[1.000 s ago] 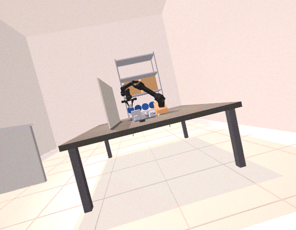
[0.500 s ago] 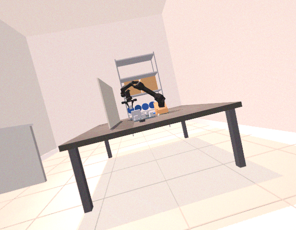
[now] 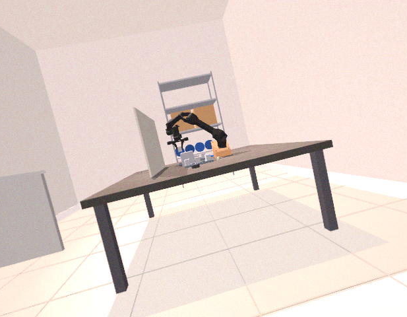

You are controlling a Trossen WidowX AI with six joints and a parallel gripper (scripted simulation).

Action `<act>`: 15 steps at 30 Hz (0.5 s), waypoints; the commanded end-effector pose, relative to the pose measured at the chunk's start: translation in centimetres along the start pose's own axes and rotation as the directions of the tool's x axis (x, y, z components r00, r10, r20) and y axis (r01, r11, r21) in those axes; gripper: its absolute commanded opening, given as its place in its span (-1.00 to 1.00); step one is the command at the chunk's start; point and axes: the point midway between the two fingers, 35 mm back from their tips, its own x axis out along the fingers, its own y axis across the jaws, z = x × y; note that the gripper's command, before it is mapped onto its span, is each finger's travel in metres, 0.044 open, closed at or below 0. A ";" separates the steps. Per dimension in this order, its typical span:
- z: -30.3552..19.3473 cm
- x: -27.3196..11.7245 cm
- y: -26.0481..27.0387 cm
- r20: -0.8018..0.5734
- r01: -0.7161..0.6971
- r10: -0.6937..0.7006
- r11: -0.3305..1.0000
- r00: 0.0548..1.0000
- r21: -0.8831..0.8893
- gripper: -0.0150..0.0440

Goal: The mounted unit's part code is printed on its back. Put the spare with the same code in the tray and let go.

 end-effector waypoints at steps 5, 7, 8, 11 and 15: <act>0.0 0.7 0.0 0.004 0.002 -0.002 1.000 1.000 0.008 -0.49; 0.0 0.8 0.0 0.004 0.002 -0.002 1.000 1.000 0.008 -0.49; 0.0 0.9 0.0 0.004 0.002 -0.002 1.000 1.000 0.008 -0.49; 0.0 1.2 -0.1 0.004 0.002 -0.002 1.000 1.000 0.007 -0.49; 0.0 1.5 -0.1 0.004 0.002 -0.002 1.000 1.000 0.007 -0.49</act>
